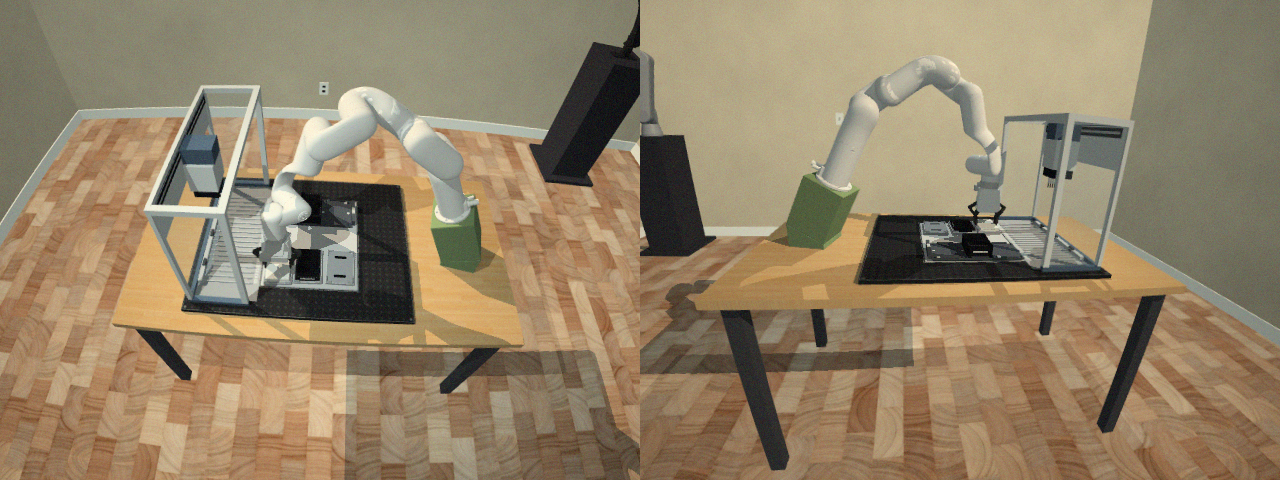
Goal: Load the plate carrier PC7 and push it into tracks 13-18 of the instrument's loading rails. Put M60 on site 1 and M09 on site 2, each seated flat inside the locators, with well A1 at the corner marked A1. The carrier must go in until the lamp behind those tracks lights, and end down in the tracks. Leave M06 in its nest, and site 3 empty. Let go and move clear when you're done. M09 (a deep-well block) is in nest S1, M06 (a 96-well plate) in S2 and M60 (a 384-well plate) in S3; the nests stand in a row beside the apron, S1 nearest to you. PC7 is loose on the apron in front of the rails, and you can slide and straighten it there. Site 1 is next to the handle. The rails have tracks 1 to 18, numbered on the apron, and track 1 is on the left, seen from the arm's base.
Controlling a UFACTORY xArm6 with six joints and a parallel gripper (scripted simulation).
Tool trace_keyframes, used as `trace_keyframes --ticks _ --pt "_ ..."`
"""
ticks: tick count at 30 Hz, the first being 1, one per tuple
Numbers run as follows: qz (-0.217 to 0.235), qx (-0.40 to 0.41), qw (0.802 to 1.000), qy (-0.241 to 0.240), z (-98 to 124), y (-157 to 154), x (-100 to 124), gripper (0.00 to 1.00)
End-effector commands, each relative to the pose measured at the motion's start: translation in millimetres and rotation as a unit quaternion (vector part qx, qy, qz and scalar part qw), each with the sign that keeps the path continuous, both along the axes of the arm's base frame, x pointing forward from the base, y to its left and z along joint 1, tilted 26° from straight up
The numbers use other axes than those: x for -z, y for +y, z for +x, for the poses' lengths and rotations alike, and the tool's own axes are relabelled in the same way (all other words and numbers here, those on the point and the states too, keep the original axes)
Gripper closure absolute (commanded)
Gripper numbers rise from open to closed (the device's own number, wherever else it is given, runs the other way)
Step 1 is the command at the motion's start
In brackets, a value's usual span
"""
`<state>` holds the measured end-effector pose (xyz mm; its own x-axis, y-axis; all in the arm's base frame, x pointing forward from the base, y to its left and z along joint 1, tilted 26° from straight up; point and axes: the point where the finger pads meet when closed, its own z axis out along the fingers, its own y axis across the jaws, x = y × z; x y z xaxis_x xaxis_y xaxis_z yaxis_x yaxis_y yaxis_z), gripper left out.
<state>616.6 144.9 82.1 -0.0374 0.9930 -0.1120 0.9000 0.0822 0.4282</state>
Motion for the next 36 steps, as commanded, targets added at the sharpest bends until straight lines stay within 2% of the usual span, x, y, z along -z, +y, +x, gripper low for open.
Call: trace_keyframes --ticks 1,36 --pt "0.001 0.000 1.000 -0.002 1.0 0.7 -2.2 1.00" --pt "0.001 0.000 1.000 -0.002 -2.7 1.4 -10.0 1.00"
